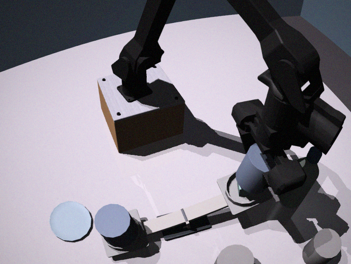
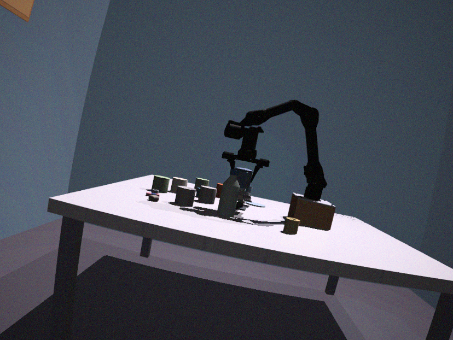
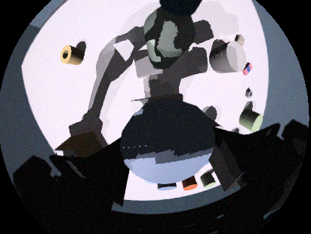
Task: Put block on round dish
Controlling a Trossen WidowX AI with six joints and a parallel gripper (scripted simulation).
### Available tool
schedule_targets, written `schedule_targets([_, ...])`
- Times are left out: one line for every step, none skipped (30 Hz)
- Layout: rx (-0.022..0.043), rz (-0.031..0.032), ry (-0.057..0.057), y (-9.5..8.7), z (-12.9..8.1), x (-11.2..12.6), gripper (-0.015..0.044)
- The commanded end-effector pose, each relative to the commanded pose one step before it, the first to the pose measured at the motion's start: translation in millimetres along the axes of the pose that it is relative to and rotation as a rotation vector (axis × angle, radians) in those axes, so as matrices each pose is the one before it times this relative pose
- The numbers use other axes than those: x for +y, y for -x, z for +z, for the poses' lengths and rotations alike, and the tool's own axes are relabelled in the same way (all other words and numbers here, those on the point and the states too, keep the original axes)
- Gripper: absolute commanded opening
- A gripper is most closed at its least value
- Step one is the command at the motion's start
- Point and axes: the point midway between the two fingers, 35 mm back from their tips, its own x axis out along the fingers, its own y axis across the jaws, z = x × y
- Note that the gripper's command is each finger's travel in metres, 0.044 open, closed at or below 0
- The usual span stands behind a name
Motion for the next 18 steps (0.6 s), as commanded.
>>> schedule_targets([-0.01078, -0.01446, 0.0033, 11.73, 1.18, -1.10, 0.0000])
schedule_targets([0.00001, 0.00001, 0.0000, 1.30, -0.06, 0.11, 0.0000])
schedule_targets([0.00001, 0.00001, 0.0000, 1.30, -0.06, 0.12, 0.0000])
schedule_targets([0.00001, 0.00001, 0.0000, 1.30, -0.06, 0.12, 0.0000])
schedule_targets([0.00001, 0.00001, 0.0000, 1.30, -0.06, 0.13, 0.0000])
schedule_targets([0.00001, 0.00001, 0.0000, 1.30, -0.07, 0.14, 0.0000])
schedule_targets([0.00001, 0.00001, 0.0000, 1.30, -0.07, 0.14, 0.0000])
schedule_targets([0.00001, 0.00001, 0.0000, 1.30, -0.07, 0.15, 0.0000])
schedule_targets([0.00001, 0.00001, 0.0000, 1.30, -0.07, 0.15, 0.0000])
schedule_targets([0.00001, 0.00001, 0.0000, 1.30, -0.08, 0.16, 0.0000])
schedule_targets([0.00001, 0.00001, 0.0000, 1.30, -0.08, 0.16, 0.0000])
schedule_targets([0.00001, 0.00001, 0.0000, 1.30, -0.08, 0.17, 0.0000])
schedule_targets([0.00001, 0.00001, 0.0000, 1.30, -0.08, 0.17, 0.0000])
schedule_targets([0.00001, 0.00001, 0.0000, 1.30, -0.08, 0.18, 0.0000])
schedule_targets([0.00001, 0.00001, 0.0000, 1.30, -0.09, 0.18, 0.0000])
schedule_targets([0.00001, 0.00001, 0.0000, 1.30, -0.09, 0.19, 0.0000])
schedule_targets([0.00001, 0.00001, 0.0000, 1.30, -0.09, 0.19, 0.0000])
schedule_targets([0.00001, 0.00002, 0.0000, 1.30, -0.09, 0.20, 0.0000])
